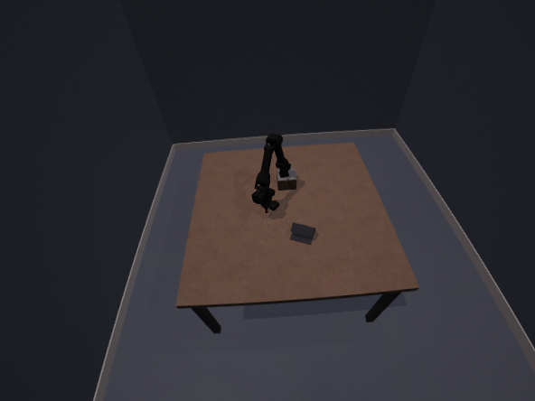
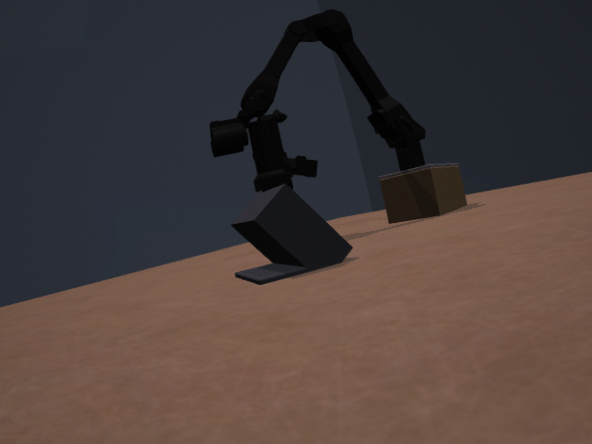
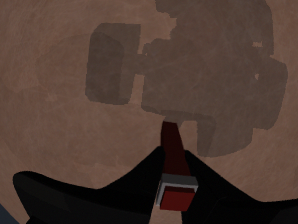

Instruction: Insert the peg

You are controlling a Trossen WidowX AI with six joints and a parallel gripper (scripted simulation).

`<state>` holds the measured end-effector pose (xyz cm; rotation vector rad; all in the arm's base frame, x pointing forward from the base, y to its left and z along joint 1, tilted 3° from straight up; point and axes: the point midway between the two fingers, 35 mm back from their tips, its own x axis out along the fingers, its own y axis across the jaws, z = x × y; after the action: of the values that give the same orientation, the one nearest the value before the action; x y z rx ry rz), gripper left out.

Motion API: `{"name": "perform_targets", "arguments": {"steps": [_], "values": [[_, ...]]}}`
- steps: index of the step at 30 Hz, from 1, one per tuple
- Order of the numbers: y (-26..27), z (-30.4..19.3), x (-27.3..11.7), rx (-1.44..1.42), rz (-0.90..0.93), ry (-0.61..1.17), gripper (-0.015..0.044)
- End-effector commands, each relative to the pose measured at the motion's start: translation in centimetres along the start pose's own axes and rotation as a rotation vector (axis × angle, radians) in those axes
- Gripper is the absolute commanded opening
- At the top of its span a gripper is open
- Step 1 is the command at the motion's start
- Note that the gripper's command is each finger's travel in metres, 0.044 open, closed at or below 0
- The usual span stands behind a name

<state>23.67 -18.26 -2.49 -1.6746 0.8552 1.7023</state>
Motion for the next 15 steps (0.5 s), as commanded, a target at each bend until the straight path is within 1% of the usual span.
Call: {"name": "perform_targets", "arguments": {"steps": [1, 7, 15], "values": [[0.0, 0.0, 0.0, 0.0, 0.0, 0.001, 0.0], [0.0, -0.1, -0.6, 0.0, 0.0, 0.001, 0.0], [-0.1, -0.3, -4.8, -0.002, 0.002, -0.002, 0.0]]}}
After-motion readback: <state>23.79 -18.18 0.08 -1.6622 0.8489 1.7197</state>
